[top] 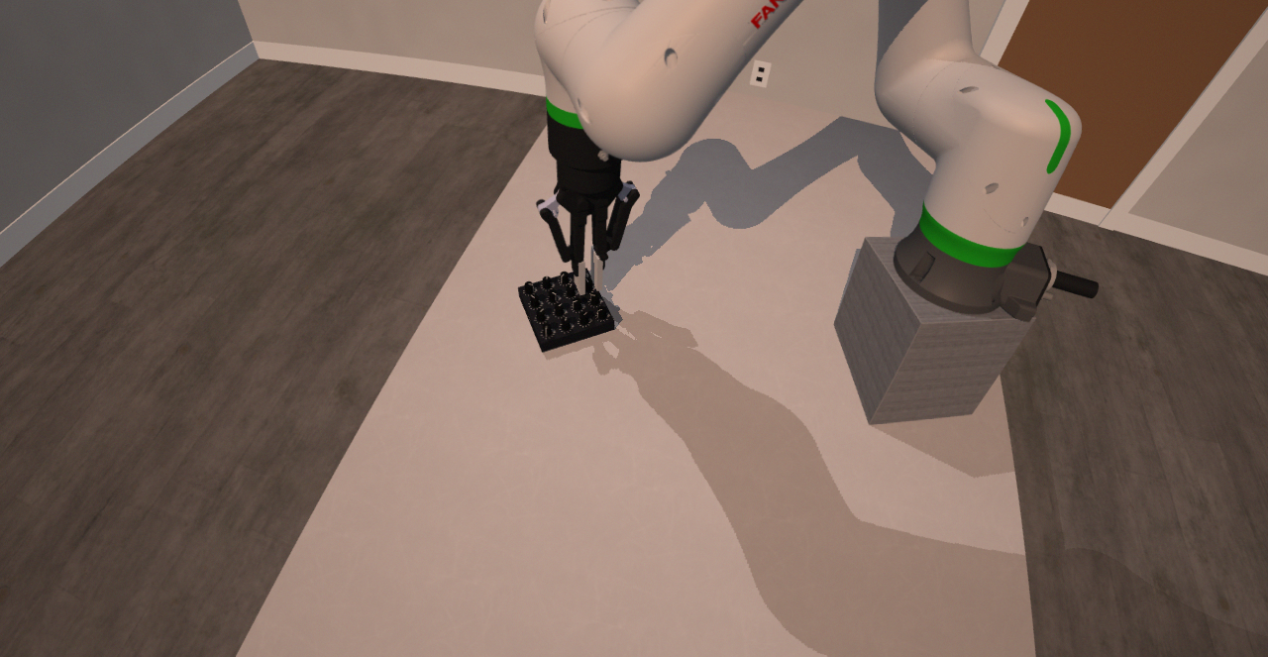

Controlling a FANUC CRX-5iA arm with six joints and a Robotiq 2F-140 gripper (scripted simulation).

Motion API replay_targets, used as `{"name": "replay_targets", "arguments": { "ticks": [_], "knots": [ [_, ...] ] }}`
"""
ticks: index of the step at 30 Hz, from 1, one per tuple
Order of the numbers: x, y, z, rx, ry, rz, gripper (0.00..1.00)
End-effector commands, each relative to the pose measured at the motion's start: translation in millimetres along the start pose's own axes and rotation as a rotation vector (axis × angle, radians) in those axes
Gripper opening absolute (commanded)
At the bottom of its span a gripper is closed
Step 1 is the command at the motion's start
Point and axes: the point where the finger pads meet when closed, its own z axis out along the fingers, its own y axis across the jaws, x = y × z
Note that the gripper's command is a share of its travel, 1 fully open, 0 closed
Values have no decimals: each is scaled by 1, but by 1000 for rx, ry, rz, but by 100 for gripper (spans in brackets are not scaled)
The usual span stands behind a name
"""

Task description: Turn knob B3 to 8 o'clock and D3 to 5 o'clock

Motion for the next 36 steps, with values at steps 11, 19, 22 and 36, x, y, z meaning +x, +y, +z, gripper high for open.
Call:
{"name": "replay_targets", "arguments": {
  "ticks": [11, 19, 22, 36],
  "knots": [
    [0, 0, -6, 0, 0, 0, 12],
    [0, 0, -27, 0, 0, 0, 12],
    [0, 0, -34, 0, 0, 0, 12],
    [0, 0, -38, 0, 0, 0, 12]
  ]
}}
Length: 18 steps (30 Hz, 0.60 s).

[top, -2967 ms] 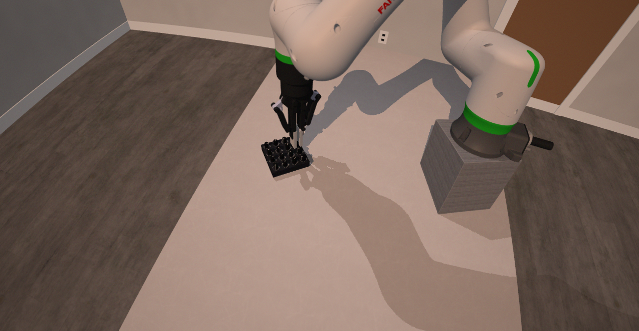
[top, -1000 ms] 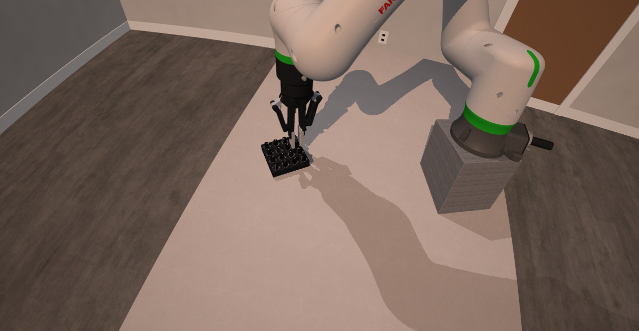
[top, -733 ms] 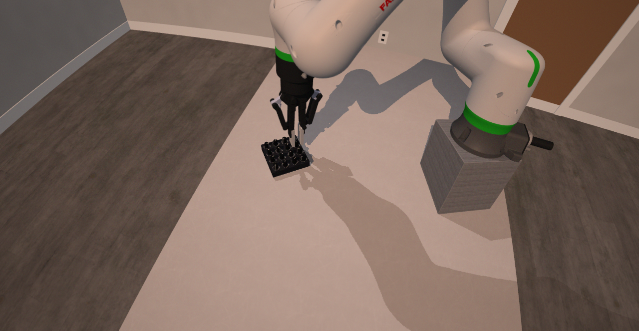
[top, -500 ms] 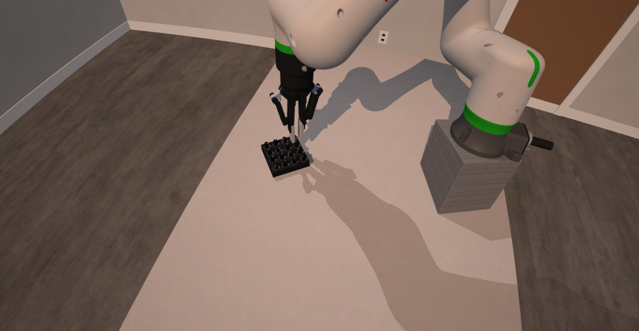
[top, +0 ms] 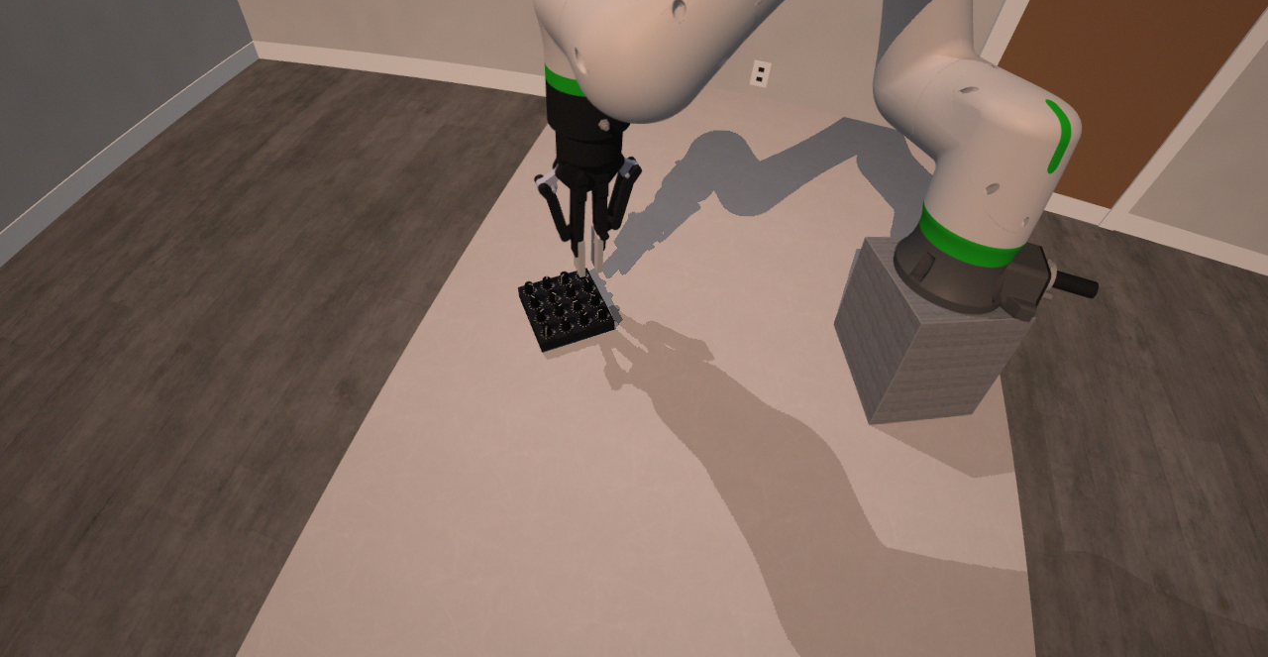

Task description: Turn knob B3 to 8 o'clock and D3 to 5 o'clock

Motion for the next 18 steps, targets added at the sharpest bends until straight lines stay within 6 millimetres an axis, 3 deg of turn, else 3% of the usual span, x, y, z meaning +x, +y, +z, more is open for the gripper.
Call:
{"name": "replay_targets", "arguments": {
  "ticks": [1, 11, 18],
  "knots": [
    [0, 0, 0, 0, 0, 0, 12],
    [0, 0, 0, 0, 0, -37, 12],
    [0, 0, -2, 0, 0, -260, 12]
  ]
}}
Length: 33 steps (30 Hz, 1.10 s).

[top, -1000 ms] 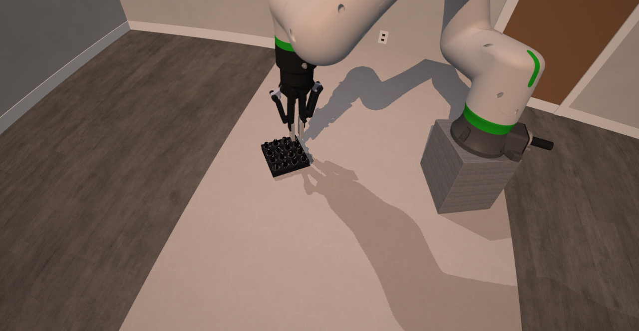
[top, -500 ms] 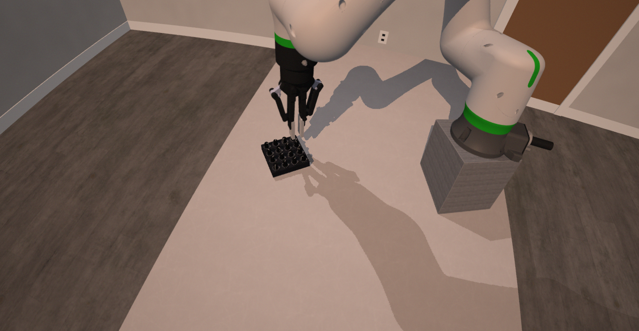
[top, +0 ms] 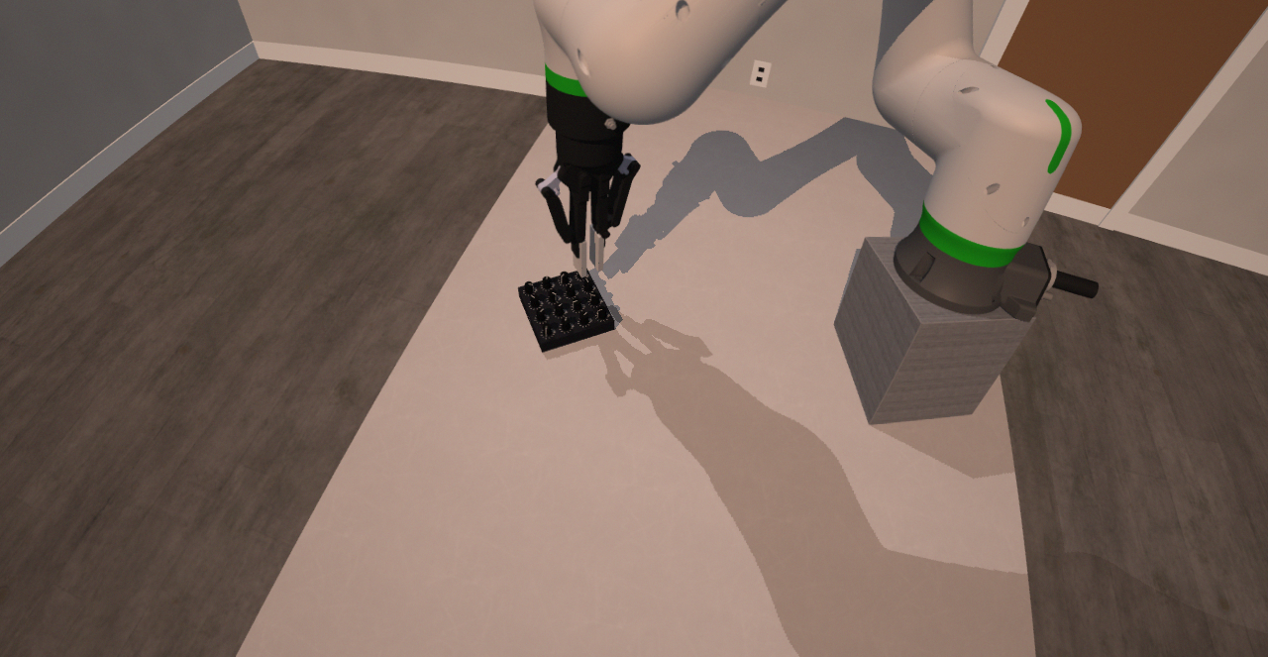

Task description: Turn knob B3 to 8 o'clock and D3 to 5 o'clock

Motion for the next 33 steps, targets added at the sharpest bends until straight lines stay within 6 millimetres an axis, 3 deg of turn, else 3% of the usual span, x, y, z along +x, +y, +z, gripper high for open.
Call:
{"name": "replay_targets", "arguments": {
  "ticks": [1, 4, 33],
  "knots": [
    [0, 0, -1, -2, 5, -156, 12],
    [0, 0, -1, -2, 5, -185, 12],
    [0, 0, -7, -4, 4, -1045, 12]
  ]
}}
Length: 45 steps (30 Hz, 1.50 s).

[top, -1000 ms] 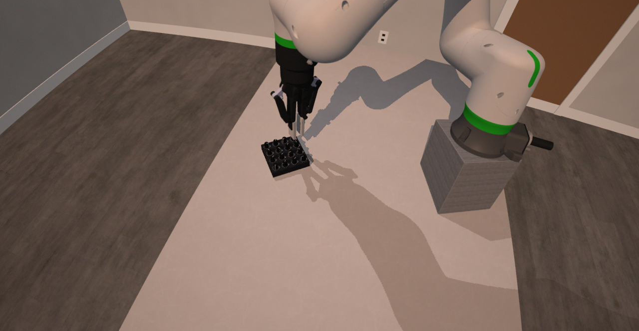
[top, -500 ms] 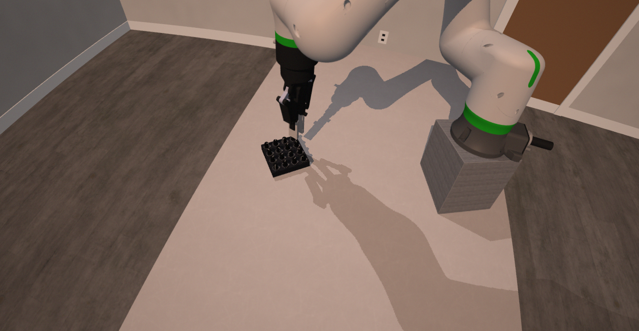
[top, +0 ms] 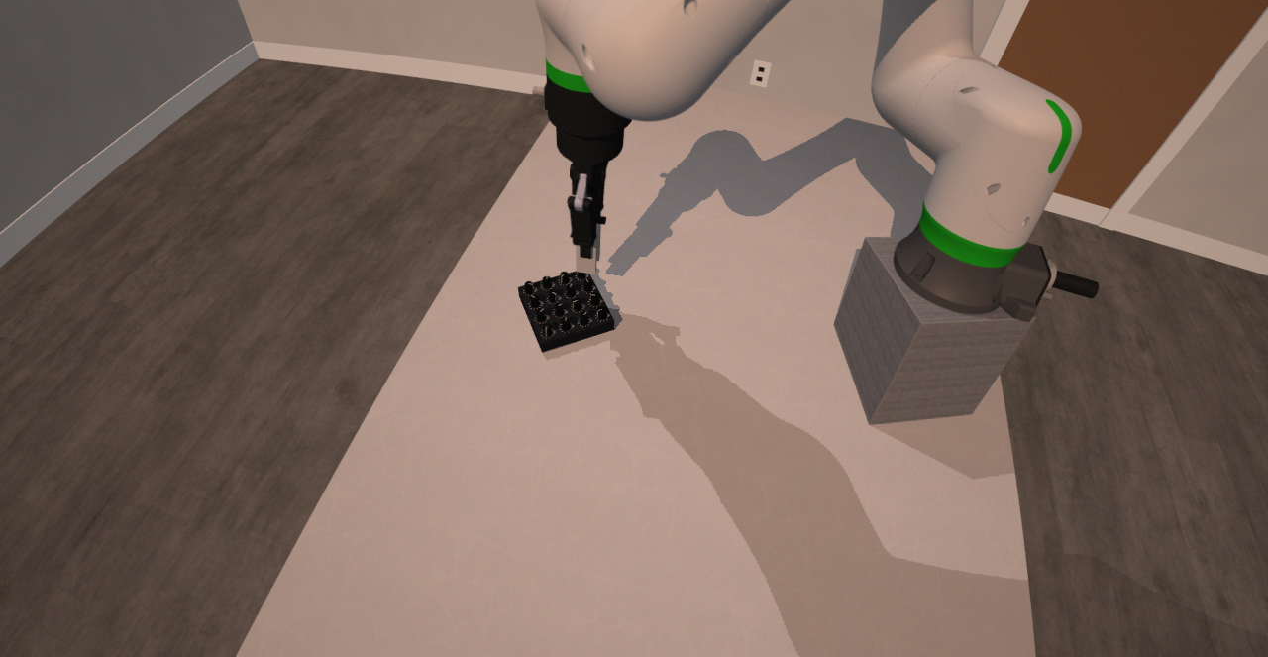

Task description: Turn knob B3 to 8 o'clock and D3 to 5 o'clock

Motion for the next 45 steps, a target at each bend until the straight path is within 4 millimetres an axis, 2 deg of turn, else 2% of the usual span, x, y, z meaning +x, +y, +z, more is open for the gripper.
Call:
{"name": "replay_targets", "arguments": {
  "ticks": [1, 5, 6, 20, 22, 23, 37, 39, 40, 45],
  "knots": [
    [0, 0, -1, -13, 7, -156, 12],
    [0, 0, -2, -14, 7, -213, 12],
    [0, 0, -2, -14, 6, -296, 12],
    [0, 0, -5, -15, 3, -686, 12],
    [0, 0, -5, -15, 3, -686, 12],
    [0, 0, -5, -15, 3, -769, 12],
    [0, 0, -8, -16, 0, -1158, 12],
    [0, 0, -8, -16, 0, -1158, 12],
    [0, 0, -9, -16, -1, -1242, 12],
    [0, 0, -10, -16, -2, -1374, 12]
  ]
}}
